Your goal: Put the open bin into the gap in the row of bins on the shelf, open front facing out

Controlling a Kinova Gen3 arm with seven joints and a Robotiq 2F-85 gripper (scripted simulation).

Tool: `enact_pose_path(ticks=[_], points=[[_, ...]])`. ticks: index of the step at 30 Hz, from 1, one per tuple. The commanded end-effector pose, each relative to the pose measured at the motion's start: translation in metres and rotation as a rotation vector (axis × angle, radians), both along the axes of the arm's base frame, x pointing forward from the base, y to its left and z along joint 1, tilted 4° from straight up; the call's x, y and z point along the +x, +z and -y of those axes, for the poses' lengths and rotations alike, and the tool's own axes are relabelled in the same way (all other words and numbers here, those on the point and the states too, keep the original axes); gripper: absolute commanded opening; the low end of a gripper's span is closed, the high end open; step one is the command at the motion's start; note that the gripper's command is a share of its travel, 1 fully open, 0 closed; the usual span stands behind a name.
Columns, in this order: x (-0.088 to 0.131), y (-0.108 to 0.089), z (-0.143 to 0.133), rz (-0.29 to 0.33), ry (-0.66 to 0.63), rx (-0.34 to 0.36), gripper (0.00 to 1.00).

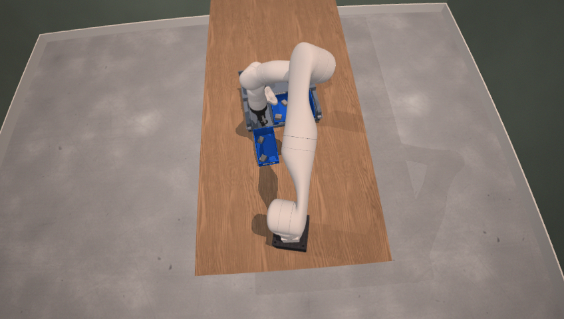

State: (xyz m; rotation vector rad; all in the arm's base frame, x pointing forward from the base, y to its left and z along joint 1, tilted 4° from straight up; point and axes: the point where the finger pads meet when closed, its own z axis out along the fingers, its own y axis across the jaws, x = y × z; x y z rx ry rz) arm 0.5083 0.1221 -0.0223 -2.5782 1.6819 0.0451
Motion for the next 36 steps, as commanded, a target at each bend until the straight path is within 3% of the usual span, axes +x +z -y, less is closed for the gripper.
enact_pose_path(ticks=[1,2,7,36], points=[[0.0008,0.0013,-0.0003,0.003,0.000,0.000,0.39],[0.0008,0.0013,-0.0003,0.003,0.000,0.000,0.39],[-0.0010,0.0017,0.0013,-0.015,-0.259,0.003,0.39],[-0.0011,0.0015,0.0015,-0.015,-0.260,0.003,0.39]])
